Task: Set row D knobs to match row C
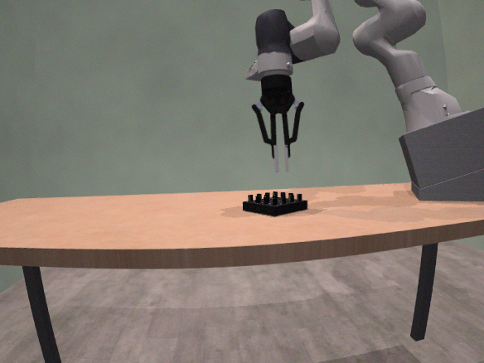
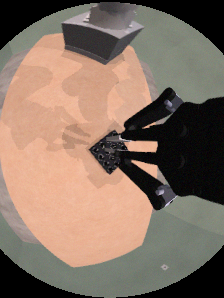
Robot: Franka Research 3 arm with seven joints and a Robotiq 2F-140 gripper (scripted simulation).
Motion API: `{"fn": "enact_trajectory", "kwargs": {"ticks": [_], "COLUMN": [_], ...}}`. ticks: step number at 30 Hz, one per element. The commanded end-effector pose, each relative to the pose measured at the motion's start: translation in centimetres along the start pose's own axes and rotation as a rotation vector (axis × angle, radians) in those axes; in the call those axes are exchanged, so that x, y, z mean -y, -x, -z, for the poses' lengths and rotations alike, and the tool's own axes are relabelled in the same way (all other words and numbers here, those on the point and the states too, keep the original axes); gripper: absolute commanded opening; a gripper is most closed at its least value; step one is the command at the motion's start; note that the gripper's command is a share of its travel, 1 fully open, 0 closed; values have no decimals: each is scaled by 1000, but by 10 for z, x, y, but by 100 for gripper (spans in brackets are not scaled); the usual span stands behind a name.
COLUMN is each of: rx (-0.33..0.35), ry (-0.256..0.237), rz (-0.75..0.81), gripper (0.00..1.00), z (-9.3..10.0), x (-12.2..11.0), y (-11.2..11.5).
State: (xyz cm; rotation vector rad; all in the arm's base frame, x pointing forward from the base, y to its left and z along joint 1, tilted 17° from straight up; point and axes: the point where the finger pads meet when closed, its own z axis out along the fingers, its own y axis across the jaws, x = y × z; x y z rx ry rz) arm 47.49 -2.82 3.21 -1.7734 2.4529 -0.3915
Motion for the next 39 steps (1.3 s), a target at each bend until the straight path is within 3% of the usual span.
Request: {"fn": "enact_trajectory", "kwargs": {"ticks": [1,23,39], "rx": [-16,-11,-11], "ry": [-26,-28,-28], "rz": [-153,-460,-466], "gripper": [12,12,12], "z": [1,3,3], "x": [-1,-1,-1], "y": [0,0,0]}}
